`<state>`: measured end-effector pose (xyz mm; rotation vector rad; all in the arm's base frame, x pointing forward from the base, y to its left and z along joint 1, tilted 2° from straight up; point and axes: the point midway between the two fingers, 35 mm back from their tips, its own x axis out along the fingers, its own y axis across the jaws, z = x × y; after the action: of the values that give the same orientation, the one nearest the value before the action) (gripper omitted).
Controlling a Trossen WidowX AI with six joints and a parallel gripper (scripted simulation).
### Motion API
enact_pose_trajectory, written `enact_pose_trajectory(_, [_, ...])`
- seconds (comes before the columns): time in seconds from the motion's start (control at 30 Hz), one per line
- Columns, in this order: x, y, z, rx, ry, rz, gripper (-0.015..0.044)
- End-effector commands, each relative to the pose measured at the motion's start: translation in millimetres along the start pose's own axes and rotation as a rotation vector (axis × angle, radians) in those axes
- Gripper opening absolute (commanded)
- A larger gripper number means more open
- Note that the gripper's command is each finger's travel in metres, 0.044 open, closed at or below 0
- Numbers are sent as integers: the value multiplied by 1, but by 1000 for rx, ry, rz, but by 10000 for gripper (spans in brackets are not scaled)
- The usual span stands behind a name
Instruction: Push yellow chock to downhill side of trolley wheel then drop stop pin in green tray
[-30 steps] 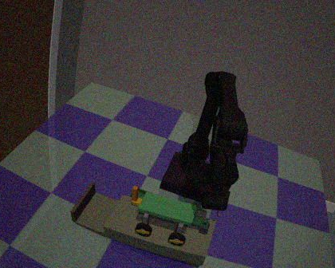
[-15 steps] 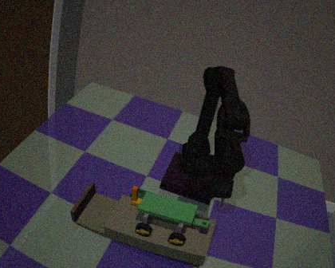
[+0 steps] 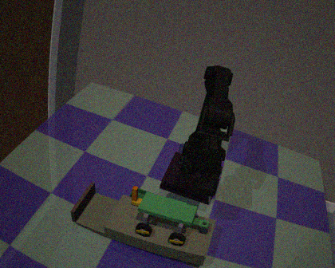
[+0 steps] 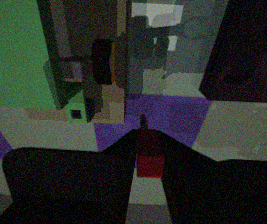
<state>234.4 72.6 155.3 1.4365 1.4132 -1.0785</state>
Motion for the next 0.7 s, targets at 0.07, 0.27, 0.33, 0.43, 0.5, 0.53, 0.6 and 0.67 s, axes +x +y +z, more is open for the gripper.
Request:
enact_pose_trajectory(0.07, [-3,-1,24,-2,4,3,0])
enact_pose_trajectory(0.27, [-6,0,47,-2,2,3,0])
enact_pose_trajectory(0.33, [-8,0,55,-2,1,3,0])
enact_pose_trajectory(0.43, [-10,0,66,-2,0,3,0])
enact_pose_trajectory(0.5, [-11,0,74,-2,-1,3,0])
enact_pose_trajectory(0.53, [-12,0,77,-2,-1,3,0])
enact_pose_trajectory(0.6, [-13,-1,85,-2,-2,3,0])
enact_pose_trajectory(0.67, [-15,-1,92,-2,-2,3,0])
